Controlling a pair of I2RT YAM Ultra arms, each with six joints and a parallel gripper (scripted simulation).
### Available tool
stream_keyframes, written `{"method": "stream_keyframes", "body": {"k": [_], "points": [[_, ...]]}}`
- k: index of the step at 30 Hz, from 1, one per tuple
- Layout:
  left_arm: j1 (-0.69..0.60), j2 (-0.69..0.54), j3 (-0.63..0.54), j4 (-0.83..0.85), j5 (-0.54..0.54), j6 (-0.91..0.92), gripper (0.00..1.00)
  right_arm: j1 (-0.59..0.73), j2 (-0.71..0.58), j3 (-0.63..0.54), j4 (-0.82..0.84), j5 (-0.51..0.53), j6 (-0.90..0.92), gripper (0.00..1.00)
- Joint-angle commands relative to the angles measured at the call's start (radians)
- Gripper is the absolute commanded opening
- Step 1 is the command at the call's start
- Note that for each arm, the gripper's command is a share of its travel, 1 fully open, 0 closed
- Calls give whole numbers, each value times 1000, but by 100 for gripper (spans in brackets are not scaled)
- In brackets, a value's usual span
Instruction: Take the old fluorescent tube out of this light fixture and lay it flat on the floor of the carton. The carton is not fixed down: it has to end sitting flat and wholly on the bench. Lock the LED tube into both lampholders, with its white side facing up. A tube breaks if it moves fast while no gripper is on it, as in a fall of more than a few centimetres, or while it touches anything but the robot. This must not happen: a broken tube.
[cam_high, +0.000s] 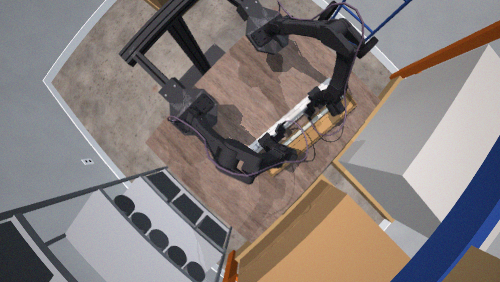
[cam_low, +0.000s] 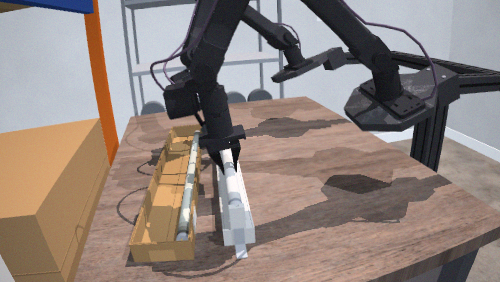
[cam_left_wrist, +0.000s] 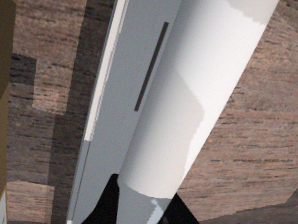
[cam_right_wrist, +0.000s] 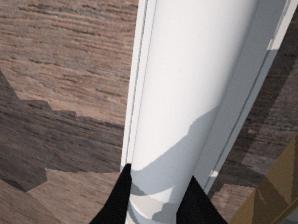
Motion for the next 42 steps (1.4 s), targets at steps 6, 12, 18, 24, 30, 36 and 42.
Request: {"method": "stream_keyframes", "body": {"k": [6, 12, 18, 24, 30, 36, 42], "points": [[-20, -71, -99, 138, -13, 19, 11, 38, -76, -91, 106, 54, 16, 11], [-22, -112, -183, 240, -7, 28, 11, 51, -114, -165, 189, 87, 20, 11], [-24, -148, -264, 348, -14, 36, 11, 66, -149, -237, 278, 121, 20, 11], [-26, -164, -306, 390, -25, 40, 11, 75, -165, -274, 313, 136, 23, 11], [-28, -188, -371, 488, -21, 49, 11, 89, -189, -332, 393, 168, 23, 11], [-29, -205, -432, 535, -10, 56, 11, 102, -206, -386, 434, 182, 15, 11], [-31, -222, -490, 669, -34, 66, 11, 117, -224, -437, 543, 228, 3, 11]]}}
